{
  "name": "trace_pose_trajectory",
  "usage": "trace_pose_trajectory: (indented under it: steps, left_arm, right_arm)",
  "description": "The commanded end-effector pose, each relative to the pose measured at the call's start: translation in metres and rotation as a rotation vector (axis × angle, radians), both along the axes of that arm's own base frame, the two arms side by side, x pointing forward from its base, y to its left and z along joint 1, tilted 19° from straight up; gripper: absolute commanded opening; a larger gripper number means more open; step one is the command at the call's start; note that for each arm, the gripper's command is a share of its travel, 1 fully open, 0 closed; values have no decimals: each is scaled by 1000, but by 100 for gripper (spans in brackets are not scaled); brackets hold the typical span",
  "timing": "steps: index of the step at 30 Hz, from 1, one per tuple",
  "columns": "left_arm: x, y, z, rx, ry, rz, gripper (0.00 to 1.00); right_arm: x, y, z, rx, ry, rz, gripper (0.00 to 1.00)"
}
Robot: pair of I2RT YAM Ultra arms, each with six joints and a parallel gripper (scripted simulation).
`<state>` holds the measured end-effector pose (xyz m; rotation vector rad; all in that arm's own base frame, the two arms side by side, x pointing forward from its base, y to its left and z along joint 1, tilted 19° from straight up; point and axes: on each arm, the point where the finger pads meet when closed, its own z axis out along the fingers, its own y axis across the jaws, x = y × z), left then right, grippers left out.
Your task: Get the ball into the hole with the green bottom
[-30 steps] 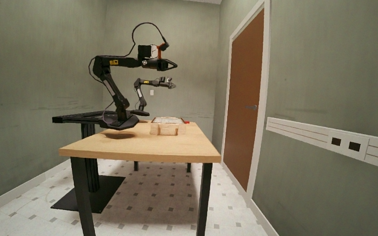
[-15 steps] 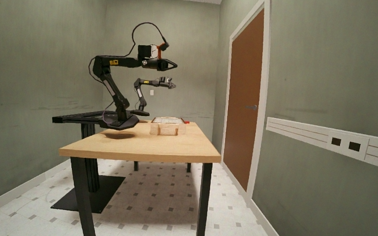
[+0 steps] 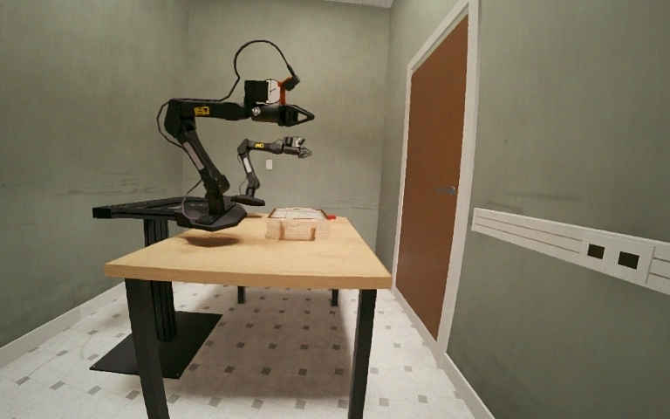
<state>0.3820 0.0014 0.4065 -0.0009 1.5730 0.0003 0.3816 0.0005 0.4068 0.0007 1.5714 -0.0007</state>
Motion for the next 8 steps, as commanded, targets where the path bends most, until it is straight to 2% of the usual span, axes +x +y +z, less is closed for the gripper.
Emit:
trace_pose_trajectory:
  steps: [1, 8]
  left_arm:
    - [-6, -3, 16, 12, -44, -10, 36]
    - [-8, -3, 19, 12, -52, -11, 36]
  right_arm:
    - [-9, 8, 22, -13, -50, 19, 36]
    - [-9, 8, 22, -13, -50, 20, 36]
